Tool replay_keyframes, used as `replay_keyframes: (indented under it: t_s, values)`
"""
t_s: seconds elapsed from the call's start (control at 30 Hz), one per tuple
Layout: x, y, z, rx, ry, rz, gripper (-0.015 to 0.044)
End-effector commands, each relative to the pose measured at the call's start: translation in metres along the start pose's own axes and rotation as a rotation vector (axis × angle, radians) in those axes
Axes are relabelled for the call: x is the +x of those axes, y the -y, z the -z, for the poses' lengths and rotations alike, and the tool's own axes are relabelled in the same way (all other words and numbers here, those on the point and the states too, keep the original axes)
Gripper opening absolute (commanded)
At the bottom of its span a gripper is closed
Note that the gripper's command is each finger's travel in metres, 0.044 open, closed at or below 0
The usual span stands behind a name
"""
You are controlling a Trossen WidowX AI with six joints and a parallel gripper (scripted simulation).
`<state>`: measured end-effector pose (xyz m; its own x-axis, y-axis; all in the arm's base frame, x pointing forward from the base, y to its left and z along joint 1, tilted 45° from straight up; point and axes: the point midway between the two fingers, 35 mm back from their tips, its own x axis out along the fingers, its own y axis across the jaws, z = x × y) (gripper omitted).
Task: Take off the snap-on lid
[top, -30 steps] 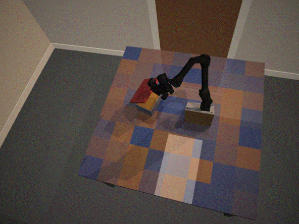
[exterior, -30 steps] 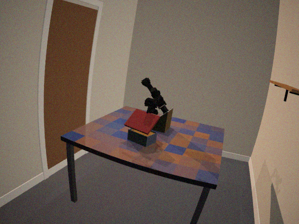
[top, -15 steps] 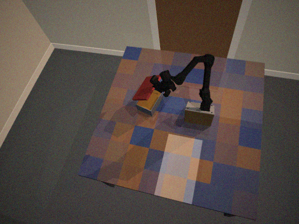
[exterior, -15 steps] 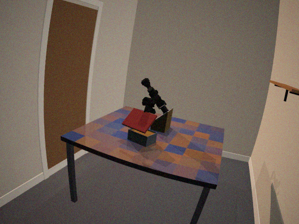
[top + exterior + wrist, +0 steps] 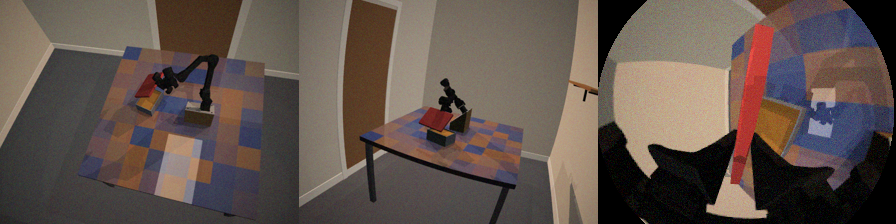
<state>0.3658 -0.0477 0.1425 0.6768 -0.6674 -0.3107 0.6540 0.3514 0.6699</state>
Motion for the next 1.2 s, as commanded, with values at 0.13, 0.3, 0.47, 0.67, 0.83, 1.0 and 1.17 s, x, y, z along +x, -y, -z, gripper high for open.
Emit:
replay_keyframes:
  t_s: [0.13,0.3,0.47,0.67,0.83,1.0,1.17]
  values:
    - [-0.003,-0.001,-0.018,0.002,-0.005,-0.009,0.0]
    - [-0.004,0.0,-0.028,0.001,-0.005,-0.009,0.0]
    - [-0.005,0.001,-0.038,0.001,-0.004,-0.009,0.0]
    - [-0.006,0.002,-0.05,0.0,-0.004,-0.009,0.0]
    - [-0.007,0.002,-0.06,0.0,-0.004,-0.009,0.0]
    - [-0.008,0.003,-0.07,0.0,-0.004,-0.009,0.0]
    - [-0.008,0.004,-0.08,-0.001,-0.003,-0.009,0.0]
